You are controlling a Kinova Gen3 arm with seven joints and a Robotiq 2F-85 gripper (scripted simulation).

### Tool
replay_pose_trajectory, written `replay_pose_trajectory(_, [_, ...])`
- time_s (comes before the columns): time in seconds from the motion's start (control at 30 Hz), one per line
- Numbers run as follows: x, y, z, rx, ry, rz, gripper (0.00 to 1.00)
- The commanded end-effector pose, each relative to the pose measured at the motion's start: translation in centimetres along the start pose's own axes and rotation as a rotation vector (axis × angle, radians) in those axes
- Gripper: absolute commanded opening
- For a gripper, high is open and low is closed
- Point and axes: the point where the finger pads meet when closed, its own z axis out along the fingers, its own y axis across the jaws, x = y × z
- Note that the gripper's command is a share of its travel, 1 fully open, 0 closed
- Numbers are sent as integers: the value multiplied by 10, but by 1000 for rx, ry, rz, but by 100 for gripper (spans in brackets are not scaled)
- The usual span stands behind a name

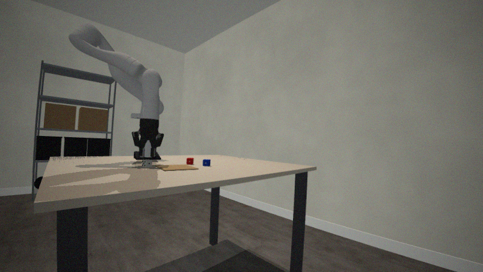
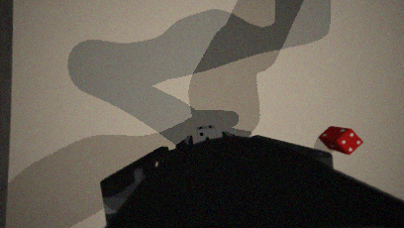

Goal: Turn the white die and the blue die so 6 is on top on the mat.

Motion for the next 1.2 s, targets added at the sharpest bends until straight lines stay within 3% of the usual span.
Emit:
replay_pose_trajectory(0.0, [0,2,1,-2,-3,-1,46])
replay_pose_trajectory(0.27, [0,2,3,-2,-3,-1,46])
replay_pose_trajectory(0.73, [-1,2,30,-2,-3,-1,46])
replay_pose_trajectory(1.17, [-1,2,37,-2,-3,-1,46])
